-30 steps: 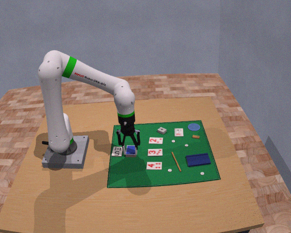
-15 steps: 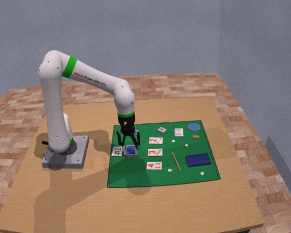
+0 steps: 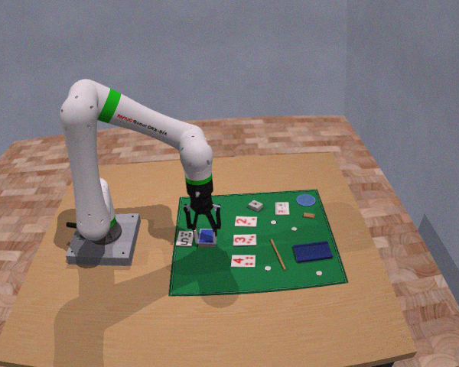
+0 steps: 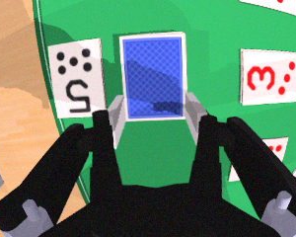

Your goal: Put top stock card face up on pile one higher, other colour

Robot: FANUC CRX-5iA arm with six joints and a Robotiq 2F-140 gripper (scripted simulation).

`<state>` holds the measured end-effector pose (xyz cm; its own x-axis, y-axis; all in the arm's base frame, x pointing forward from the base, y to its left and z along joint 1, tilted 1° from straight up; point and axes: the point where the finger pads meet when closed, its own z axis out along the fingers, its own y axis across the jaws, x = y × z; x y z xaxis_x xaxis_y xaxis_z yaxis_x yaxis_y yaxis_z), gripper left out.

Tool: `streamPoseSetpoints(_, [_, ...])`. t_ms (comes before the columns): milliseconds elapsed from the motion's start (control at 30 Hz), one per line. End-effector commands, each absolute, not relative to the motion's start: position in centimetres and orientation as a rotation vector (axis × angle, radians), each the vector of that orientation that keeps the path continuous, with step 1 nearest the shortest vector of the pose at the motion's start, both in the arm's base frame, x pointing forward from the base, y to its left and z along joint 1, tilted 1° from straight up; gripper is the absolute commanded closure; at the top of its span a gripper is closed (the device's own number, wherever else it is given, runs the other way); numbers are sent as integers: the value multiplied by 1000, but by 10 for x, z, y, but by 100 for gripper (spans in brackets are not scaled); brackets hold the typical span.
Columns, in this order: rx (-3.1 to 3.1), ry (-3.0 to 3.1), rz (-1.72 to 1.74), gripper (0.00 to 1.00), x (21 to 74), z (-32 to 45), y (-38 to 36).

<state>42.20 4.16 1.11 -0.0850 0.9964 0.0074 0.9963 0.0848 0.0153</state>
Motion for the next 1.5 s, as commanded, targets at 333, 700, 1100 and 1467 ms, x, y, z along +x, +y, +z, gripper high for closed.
streamPoseSetpoints(333, [2121, 2310, 26, 60, 422, 11, 42])
streamPoseSetpoints(700, [2121, 2310, 26, 60, 422, 12, 42])
streamPoseSetpoints(1100, [2121, 2310, 26, 60, 422, 23, 42])
streamPoseSetpoints(1467, [2121, 2310, 26, 60, 422, 45, 41])
